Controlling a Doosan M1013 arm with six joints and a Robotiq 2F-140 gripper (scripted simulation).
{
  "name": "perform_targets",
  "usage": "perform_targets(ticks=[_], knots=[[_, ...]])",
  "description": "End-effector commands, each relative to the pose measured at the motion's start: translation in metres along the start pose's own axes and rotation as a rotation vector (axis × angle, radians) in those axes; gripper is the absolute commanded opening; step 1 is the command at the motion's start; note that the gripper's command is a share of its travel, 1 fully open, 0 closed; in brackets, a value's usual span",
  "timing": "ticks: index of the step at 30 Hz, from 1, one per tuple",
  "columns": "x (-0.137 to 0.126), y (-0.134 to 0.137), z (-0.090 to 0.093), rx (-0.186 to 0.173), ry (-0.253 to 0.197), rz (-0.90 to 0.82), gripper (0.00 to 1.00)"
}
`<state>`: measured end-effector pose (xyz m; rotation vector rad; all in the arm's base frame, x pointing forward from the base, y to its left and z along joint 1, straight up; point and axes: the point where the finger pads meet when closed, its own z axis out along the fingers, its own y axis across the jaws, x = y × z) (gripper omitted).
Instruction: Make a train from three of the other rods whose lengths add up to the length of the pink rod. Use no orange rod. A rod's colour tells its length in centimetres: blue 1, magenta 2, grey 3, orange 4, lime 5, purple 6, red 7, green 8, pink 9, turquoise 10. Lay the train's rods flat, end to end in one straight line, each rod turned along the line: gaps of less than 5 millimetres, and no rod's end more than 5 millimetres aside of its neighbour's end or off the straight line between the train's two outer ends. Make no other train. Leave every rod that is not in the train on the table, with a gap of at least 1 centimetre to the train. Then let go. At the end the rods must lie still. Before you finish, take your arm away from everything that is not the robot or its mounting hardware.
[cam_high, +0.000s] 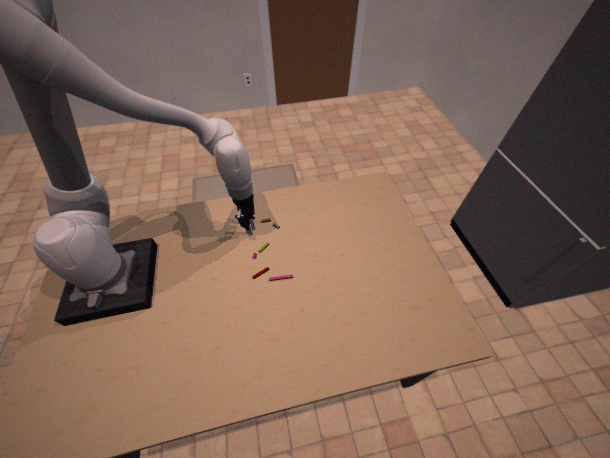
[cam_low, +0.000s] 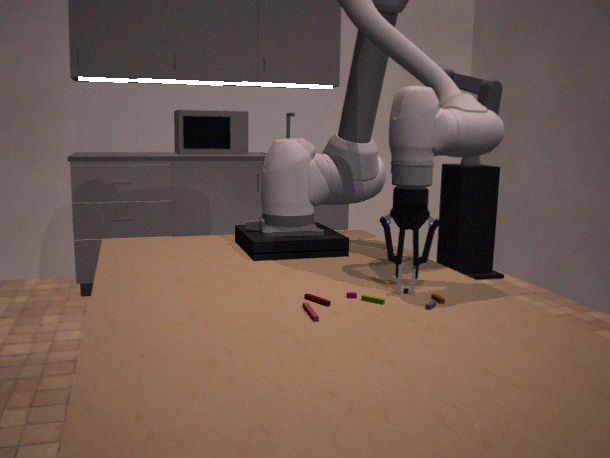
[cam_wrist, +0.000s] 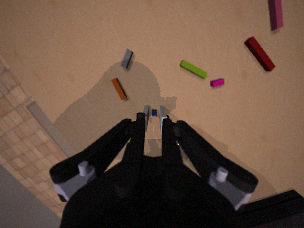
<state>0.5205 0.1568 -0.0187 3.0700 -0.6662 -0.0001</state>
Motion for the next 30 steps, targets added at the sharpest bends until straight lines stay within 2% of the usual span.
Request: perform_targets(ticks=[1,12,13,30], knots=[[0.0,0.0,-0.0001,0.0,0.0,0.0,0.15],[0.0,0.0,-0.0001,0.0,0.0,0.0,0.15],[0.0,0.0,-0.0001,0.0,0.0,0.0,0.03],[0.0,0.0,-0.0001,0.0,0.0,0.0,0.03]])
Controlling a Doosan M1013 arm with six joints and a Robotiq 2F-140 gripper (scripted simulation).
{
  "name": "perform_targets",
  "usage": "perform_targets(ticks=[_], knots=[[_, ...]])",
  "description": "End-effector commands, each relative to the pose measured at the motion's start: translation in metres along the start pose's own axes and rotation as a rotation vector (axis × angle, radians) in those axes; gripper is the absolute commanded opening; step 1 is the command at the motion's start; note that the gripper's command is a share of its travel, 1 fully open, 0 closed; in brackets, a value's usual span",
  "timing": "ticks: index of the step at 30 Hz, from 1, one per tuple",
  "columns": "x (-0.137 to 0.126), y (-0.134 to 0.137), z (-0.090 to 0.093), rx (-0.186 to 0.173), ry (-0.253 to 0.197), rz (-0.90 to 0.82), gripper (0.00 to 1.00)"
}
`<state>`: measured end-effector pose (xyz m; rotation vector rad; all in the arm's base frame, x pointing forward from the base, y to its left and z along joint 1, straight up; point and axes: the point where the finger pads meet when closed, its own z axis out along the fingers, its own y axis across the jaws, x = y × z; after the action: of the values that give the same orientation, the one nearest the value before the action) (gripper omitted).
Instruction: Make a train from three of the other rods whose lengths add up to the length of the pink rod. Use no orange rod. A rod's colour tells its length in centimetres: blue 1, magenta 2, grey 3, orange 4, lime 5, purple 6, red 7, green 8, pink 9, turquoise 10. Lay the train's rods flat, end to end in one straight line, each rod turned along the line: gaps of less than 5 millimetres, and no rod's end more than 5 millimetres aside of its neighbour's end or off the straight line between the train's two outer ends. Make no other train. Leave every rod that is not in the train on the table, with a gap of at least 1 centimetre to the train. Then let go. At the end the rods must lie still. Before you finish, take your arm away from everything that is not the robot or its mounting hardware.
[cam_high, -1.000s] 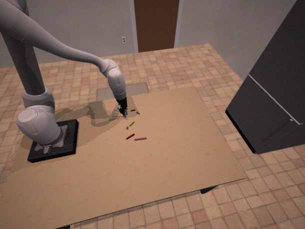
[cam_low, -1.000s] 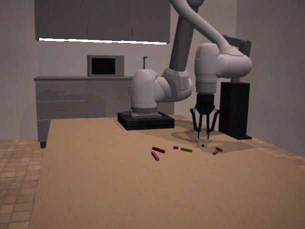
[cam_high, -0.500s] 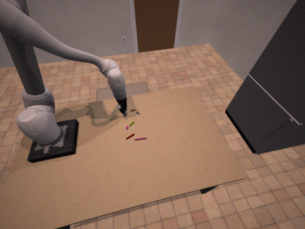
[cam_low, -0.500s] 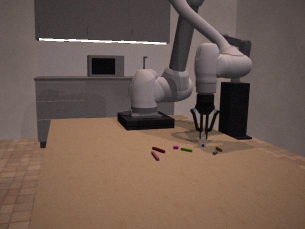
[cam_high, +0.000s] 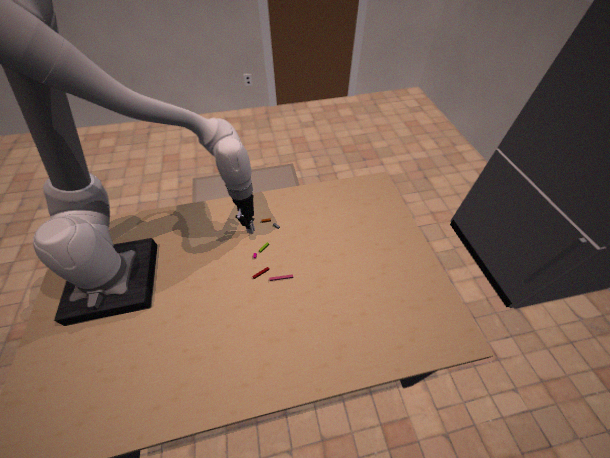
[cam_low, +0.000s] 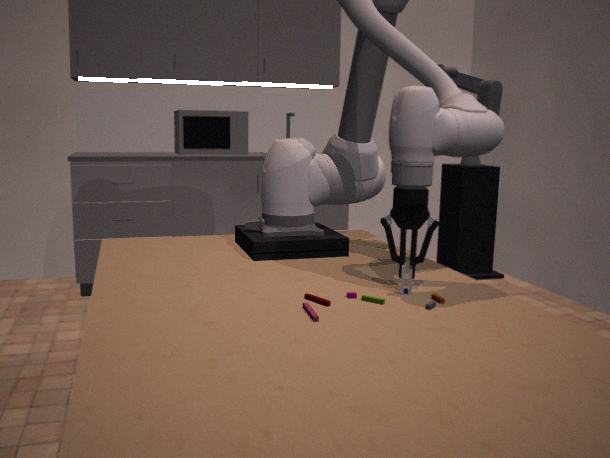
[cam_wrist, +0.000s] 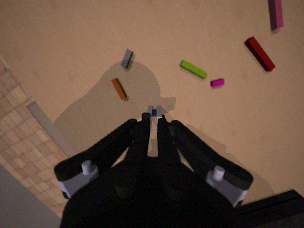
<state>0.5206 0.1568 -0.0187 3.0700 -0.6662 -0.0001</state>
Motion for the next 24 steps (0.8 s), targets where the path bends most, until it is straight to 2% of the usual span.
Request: perform_targets(ticks=[1,20,24], knots=[[0.0,0.0,-0.0001,0.0,0.0,0.0,0.03],[0.0,0.0,-0.0005,0.0,0.0,0.0,0.03],[0.0,0.0,-0.0094,0.0,0.0,0.0,0.03]])
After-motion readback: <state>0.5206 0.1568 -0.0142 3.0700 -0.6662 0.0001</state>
